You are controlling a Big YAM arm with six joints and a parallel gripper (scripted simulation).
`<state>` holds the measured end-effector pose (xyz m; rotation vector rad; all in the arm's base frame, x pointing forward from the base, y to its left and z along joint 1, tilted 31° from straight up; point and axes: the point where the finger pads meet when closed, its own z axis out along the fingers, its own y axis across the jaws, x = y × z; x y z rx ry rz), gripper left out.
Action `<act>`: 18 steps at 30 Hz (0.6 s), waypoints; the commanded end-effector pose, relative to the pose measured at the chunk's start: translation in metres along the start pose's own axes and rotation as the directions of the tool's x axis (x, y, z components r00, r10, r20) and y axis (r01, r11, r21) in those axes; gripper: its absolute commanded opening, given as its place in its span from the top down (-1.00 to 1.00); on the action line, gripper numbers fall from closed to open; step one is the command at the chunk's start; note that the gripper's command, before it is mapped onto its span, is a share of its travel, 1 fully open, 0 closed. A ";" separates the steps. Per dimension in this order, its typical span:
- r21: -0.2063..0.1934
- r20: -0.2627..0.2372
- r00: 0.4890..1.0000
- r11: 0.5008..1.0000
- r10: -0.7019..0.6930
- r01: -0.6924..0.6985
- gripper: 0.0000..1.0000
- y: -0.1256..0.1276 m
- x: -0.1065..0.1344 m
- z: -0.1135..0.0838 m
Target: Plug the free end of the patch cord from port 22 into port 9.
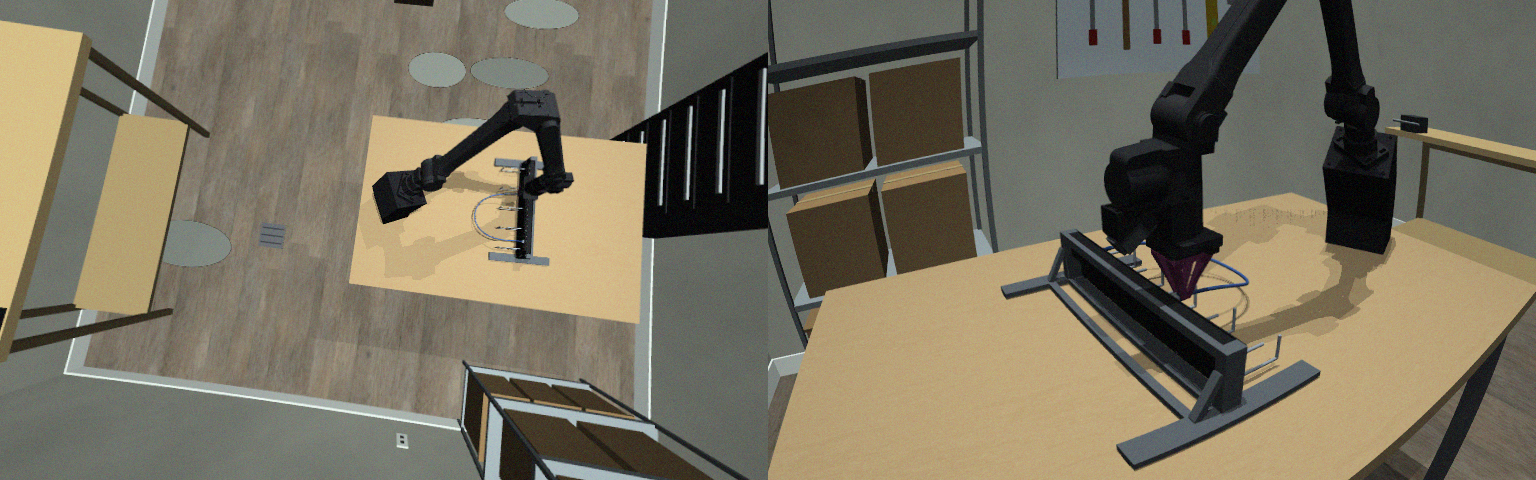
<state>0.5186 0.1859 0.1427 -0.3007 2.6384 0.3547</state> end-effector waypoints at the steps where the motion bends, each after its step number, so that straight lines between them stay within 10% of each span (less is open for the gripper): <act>1: -0.002 0.027 1.000 1.000 -0.008 0.008 1.00 0.002 -0.021 -0.009; 18: -0.003 0.027 1.000 1.000 -0.009 0.009 1.00 0.002 -0.020 -0.008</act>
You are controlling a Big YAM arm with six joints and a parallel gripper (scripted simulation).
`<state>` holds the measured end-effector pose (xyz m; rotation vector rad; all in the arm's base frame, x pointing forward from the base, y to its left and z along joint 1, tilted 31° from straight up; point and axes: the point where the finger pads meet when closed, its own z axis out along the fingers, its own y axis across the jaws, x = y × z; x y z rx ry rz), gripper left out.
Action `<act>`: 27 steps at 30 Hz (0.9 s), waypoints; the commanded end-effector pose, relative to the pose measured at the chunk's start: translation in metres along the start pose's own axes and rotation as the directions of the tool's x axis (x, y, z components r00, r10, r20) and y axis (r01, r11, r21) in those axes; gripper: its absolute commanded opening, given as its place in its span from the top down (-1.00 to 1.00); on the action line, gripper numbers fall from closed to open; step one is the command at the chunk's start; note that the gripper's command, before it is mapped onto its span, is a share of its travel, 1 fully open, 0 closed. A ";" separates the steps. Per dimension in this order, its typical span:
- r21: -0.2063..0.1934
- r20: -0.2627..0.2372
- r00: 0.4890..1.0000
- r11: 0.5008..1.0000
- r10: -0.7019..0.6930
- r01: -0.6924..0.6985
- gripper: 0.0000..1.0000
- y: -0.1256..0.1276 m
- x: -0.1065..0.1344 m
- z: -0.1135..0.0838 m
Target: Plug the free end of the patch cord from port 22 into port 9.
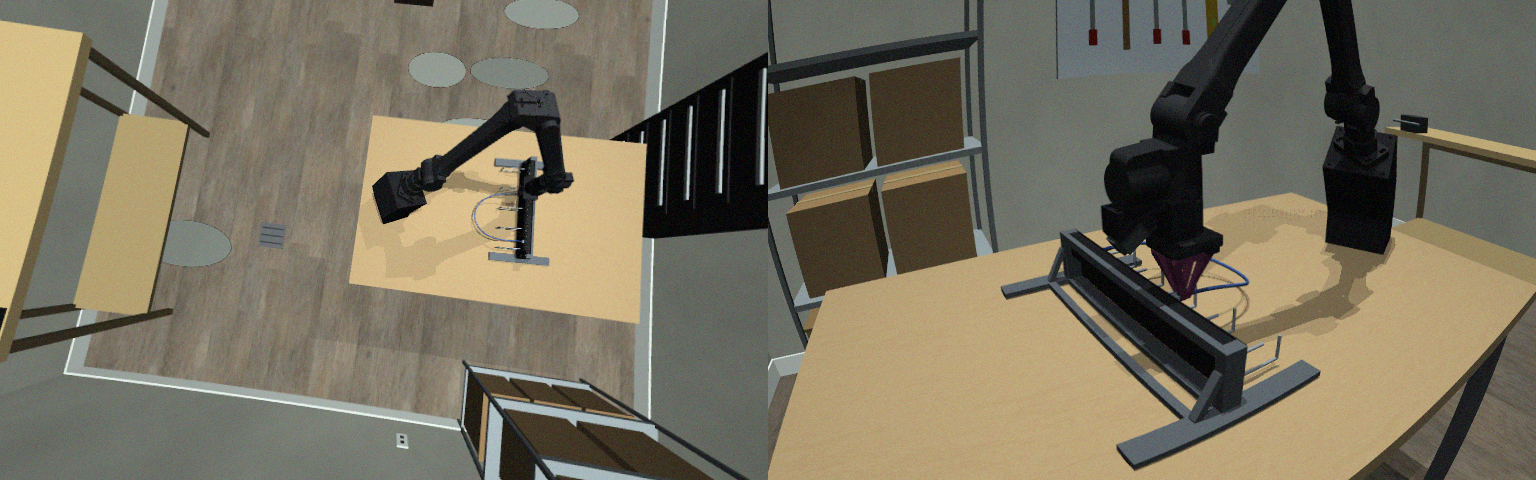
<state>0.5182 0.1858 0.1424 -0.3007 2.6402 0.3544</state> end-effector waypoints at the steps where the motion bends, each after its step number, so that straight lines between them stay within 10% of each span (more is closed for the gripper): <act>1: -0.003 0.028 1.000 1.000 -0.009 0.009 1.00 0.003 -0.020 -0.008; 27: -0.003 -0.002 1.000 1.000 -0.007 0.007 1.00 0.003 -0.001 0.001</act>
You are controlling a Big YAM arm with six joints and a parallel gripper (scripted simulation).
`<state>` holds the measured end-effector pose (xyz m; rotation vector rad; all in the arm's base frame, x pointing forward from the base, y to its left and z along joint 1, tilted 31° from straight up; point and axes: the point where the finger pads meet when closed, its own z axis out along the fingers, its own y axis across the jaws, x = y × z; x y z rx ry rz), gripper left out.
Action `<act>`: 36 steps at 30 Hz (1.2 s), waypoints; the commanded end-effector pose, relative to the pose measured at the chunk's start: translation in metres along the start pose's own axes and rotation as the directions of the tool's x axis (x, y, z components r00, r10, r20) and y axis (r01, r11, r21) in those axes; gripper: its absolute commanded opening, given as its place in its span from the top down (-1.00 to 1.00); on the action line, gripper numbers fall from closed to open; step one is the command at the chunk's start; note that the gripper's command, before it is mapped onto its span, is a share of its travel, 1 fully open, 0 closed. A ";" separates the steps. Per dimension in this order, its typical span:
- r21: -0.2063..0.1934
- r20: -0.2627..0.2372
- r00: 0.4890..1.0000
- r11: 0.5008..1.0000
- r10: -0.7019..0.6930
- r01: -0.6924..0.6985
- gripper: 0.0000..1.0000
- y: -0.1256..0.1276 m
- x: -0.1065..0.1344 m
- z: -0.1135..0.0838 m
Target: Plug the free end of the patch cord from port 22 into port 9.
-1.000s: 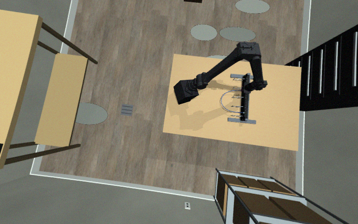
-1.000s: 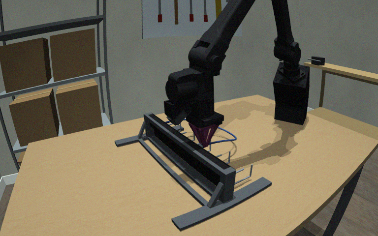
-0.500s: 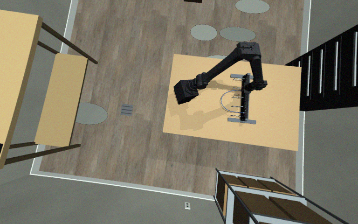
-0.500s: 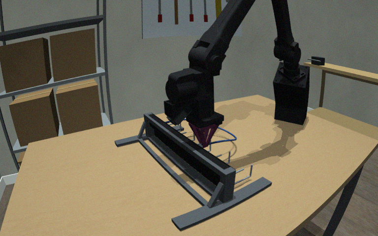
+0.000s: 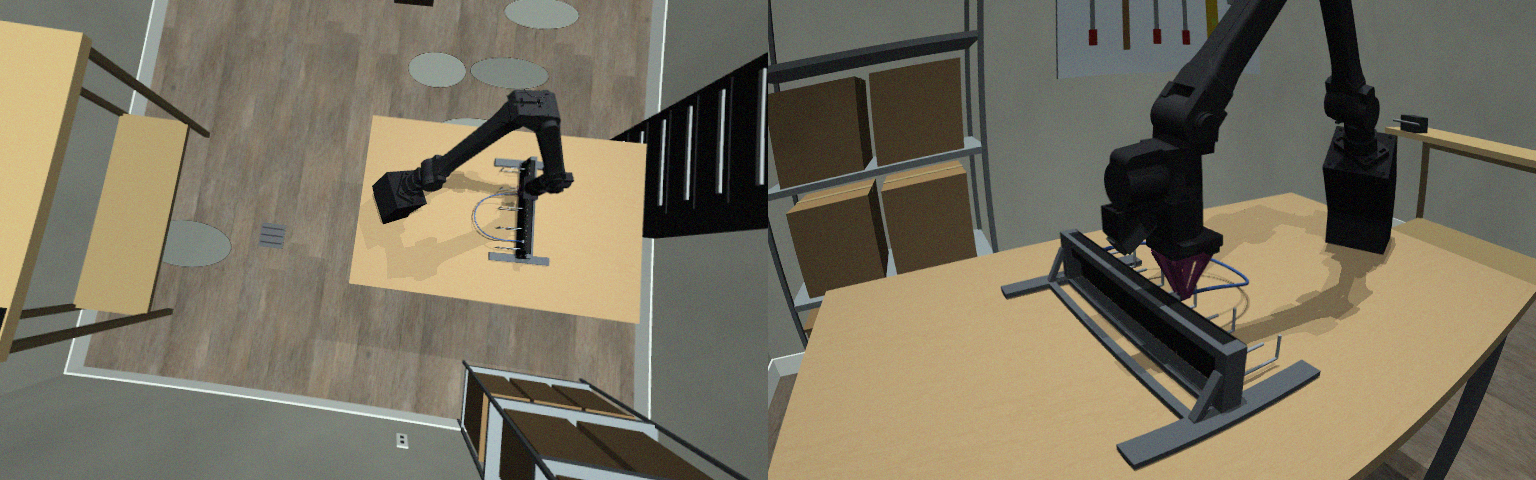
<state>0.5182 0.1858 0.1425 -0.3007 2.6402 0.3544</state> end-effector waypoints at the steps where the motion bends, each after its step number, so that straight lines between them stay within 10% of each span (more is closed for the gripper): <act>1: -0.003 -0.003 1.000 1.000 -0.007 0.007 1.00 0.003 0.000 0.001; 36: 0.000 0.000 1.000 1.000 0.000 0.000 1.00 0.000 0.003 0.002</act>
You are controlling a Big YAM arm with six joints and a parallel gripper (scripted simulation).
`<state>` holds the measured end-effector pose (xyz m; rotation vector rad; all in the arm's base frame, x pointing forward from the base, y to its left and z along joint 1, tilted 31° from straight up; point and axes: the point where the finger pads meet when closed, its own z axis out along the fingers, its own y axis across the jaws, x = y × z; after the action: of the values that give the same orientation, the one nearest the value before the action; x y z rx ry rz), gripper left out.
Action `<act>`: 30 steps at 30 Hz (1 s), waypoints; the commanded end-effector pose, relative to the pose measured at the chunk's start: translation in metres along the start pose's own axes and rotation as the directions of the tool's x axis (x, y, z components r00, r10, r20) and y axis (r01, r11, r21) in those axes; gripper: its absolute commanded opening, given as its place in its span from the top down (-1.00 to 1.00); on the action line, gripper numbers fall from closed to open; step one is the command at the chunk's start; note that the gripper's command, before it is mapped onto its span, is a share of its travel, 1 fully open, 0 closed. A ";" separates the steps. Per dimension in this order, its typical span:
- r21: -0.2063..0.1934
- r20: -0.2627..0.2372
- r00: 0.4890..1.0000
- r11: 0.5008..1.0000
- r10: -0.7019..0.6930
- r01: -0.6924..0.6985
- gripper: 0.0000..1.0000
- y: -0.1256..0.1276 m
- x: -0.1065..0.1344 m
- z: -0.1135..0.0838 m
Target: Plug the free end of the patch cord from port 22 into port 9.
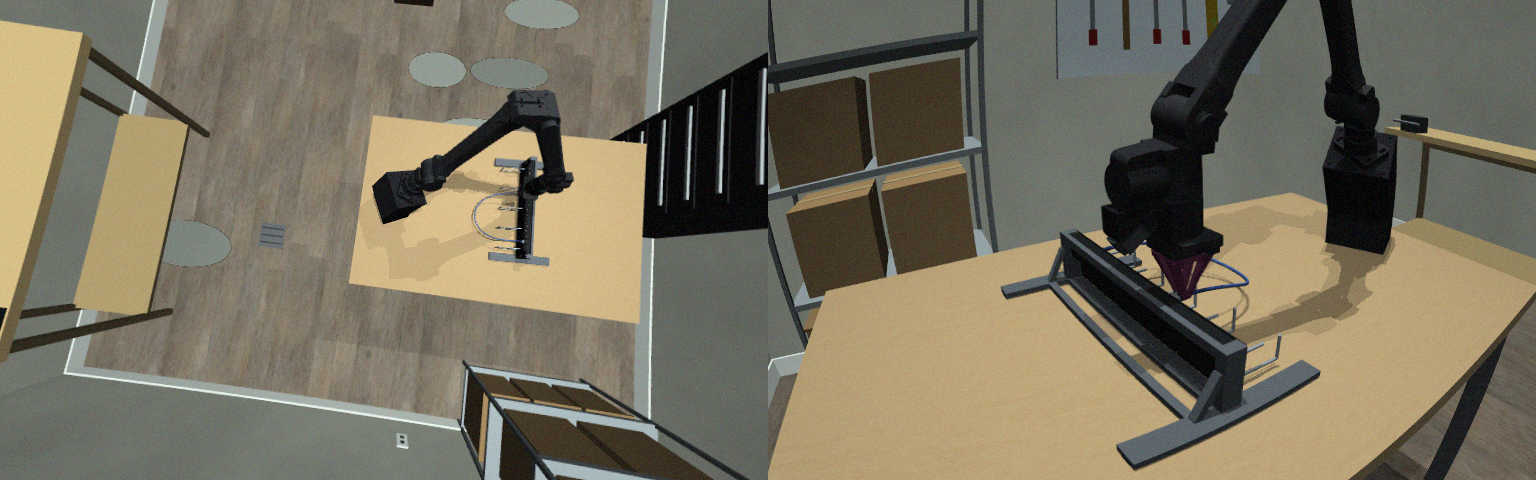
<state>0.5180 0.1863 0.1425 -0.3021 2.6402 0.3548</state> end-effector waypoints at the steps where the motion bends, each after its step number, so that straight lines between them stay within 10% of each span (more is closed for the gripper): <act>1: 0.000 0.000 1.000 1.000 0.001 -0.001 1.00 -0.001 0.003 0.002; 30: 0.001 0.012 1.000 1.000 0.004 -0.004 1.00 -0.002 0.000 0.000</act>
<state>0.5160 0.1857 0.1396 -0.3021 2.6452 0.3540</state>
